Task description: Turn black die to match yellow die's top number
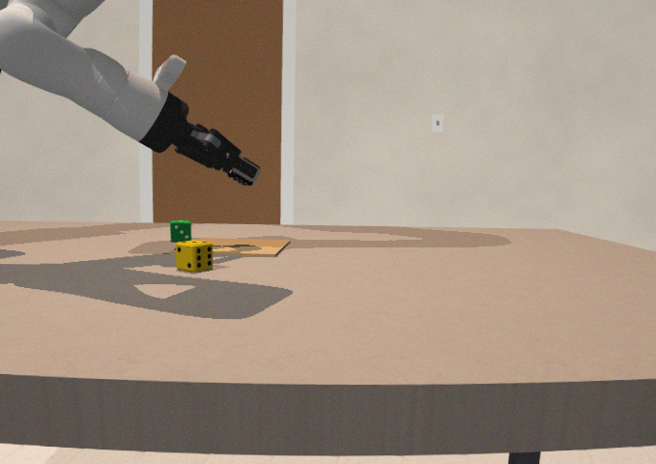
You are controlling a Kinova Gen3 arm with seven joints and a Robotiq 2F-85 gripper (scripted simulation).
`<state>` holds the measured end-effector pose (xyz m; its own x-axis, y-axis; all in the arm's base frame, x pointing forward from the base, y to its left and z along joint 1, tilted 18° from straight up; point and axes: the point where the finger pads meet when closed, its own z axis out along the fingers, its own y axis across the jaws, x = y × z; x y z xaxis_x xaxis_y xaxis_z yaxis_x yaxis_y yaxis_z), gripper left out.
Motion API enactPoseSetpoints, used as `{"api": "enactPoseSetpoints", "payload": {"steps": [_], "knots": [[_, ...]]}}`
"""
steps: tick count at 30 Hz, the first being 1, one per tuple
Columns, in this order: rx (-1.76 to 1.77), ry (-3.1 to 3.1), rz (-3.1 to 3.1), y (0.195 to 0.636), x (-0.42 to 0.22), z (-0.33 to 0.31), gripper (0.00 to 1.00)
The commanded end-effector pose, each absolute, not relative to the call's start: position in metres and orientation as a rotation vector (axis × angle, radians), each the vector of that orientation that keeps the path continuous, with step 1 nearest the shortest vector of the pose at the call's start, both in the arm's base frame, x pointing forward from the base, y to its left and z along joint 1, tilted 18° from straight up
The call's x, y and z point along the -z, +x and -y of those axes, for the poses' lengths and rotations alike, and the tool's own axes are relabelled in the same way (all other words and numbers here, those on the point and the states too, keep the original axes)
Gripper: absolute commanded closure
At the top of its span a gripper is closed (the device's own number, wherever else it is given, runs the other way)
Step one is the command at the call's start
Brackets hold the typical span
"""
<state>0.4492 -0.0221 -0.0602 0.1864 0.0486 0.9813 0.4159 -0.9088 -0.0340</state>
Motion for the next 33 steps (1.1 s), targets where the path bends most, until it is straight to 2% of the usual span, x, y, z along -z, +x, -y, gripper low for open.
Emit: {"api": "enactPoseSetpoints", "payload": {"steps": [1,15,33], "knots": [[1.78,-2.172,0.425,0.446,0.066,0.023,0.74],[1.785,-2.168,0.424,0.447,0.07,0.022,0.74],[1.785,-2.168,0.424,0.459,0.115,0.015,0.74]]}}
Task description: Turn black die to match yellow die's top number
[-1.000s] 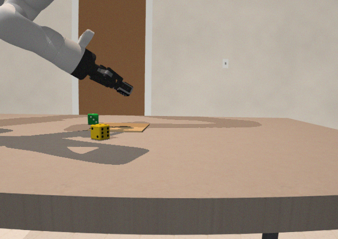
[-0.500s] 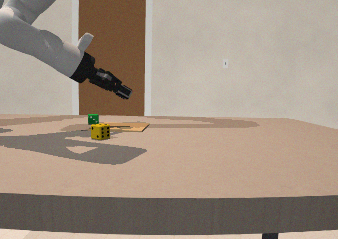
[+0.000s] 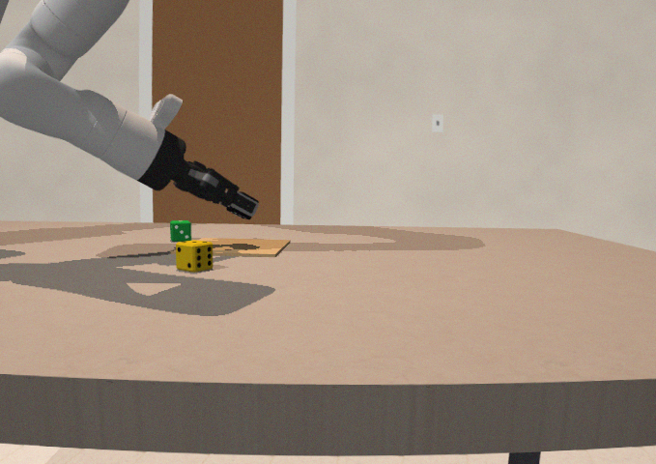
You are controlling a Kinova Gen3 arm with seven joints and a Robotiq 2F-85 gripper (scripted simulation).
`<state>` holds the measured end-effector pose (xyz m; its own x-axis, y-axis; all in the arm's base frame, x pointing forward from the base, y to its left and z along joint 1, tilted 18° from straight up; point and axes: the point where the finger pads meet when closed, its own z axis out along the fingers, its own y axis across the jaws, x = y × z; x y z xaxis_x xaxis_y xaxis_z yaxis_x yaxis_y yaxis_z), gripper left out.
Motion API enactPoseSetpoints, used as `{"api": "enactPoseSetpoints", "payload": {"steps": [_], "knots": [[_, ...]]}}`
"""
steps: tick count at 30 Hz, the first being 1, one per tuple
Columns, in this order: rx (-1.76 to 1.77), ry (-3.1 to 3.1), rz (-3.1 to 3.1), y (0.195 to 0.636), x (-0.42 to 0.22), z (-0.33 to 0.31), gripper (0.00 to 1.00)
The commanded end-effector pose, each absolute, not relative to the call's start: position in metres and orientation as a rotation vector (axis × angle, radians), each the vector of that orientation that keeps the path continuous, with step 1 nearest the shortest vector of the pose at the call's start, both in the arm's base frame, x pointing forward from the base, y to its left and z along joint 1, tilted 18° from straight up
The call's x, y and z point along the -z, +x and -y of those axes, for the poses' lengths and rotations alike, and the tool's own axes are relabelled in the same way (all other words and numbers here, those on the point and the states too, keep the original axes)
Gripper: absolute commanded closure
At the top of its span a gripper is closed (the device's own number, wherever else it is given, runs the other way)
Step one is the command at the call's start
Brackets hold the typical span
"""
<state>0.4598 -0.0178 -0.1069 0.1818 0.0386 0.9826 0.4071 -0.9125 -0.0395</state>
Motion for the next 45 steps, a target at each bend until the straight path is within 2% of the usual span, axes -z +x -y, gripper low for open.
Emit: {"api": "enactPoseSetpoints", "payload": {"steps": [1,45], "knots": [[1.785,-2.168,0.424,0.459,0.117,0.014,0.74],[1.785,-2.168,0.424,0.463,0.131,0.012,0.74]]}}
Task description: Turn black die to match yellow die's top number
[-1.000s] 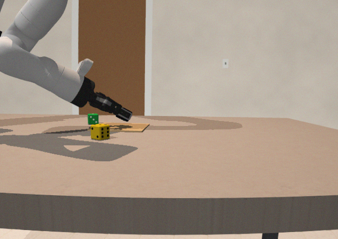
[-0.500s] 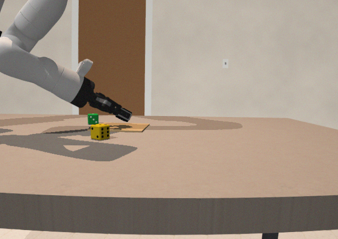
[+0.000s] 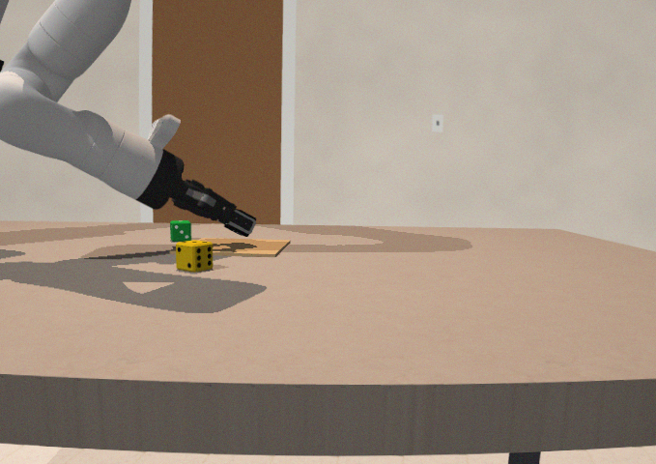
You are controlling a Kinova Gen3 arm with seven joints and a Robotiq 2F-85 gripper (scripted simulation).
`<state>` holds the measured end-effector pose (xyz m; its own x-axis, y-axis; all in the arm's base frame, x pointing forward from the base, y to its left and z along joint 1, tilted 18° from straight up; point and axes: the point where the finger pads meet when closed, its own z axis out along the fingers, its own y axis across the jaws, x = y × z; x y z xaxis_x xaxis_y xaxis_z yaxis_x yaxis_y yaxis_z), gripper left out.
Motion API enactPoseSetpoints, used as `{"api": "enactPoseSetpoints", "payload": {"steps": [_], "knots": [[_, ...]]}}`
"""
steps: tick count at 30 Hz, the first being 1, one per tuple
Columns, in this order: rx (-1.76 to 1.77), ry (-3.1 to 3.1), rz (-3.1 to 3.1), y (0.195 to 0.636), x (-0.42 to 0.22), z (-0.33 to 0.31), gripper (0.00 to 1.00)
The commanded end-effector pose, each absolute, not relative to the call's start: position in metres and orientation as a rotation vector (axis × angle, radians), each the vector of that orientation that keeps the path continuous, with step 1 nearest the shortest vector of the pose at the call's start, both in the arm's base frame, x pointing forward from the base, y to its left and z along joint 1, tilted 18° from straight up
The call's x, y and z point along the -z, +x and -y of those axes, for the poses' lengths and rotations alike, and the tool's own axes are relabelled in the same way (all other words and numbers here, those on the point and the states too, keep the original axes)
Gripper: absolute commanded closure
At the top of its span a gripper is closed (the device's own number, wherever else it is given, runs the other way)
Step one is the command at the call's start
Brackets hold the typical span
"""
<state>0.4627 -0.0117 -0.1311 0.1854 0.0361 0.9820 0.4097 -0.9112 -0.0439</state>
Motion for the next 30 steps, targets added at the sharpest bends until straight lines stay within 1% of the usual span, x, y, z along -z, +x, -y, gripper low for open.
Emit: {"api": "enactPoseSetpoints", "payload": {"steps": [1,30], "knots": [[1.785,-2.168,0.424,0.463,0.1305,0.0121,0.74],[1.785,-2.168,0.424,0.4653,0.1391,0.0106,0.74]]}}
